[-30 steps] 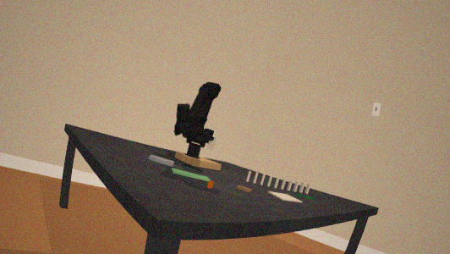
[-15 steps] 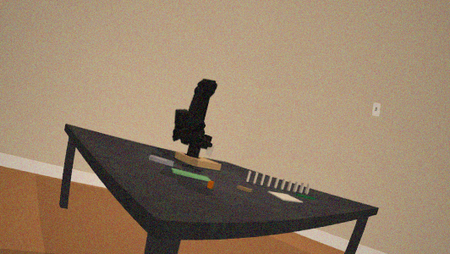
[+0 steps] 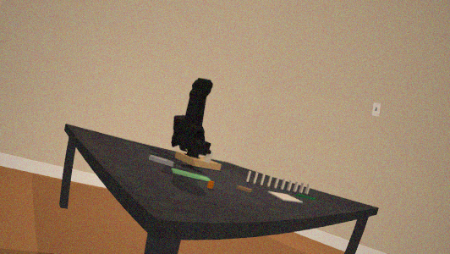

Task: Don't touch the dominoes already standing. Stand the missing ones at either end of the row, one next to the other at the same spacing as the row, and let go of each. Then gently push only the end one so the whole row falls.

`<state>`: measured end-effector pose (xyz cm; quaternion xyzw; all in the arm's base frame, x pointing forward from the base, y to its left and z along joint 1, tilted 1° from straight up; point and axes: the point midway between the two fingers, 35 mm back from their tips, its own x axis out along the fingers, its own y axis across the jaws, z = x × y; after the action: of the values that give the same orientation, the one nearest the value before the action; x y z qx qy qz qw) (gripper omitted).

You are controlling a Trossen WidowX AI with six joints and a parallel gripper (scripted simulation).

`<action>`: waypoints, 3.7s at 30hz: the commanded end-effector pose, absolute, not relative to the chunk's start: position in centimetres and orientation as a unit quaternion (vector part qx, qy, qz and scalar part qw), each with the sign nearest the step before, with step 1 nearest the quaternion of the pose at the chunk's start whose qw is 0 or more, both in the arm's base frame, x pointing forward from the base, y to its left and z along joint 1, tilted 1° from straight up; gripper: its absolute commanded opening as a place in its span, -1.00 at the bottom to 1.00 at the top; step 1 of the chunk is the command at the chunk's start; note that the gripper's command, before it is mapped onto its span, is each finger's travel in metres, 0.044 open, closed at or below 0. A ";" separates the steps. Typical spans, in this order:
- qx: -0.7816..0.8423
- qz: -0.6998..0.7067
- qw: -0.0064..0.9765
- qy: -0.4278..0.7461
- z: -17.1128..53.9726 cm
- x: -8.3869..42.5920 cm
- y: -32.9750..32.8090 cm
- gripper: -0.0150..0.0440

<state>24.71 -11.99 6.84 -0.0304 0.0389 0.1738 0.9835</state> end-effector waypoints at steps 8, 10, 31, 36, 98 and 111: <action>-0.036 0.175 0.983 0.042 4.7 24.7 -11.5 -0.42; -0.037 0.175 0.983 0.042 4.3 24.7 -11.4 -0.42; -0.041 0.177 0.982 0.045 2.4 24.6 -10.8 -0.42; -0.041 0.177 0.982 0.045 2.4 24.6 -10.8 -0.06; 0.407 -0.397 0.594 0.569 11.5 26.9 -10.1 1.00; 0.407 -0.397 0.594 0.569 8.6 27.2 -10.2 1.00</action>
<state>27.41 -10.24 10.59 0.4097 0.5625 -0.3918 0.6018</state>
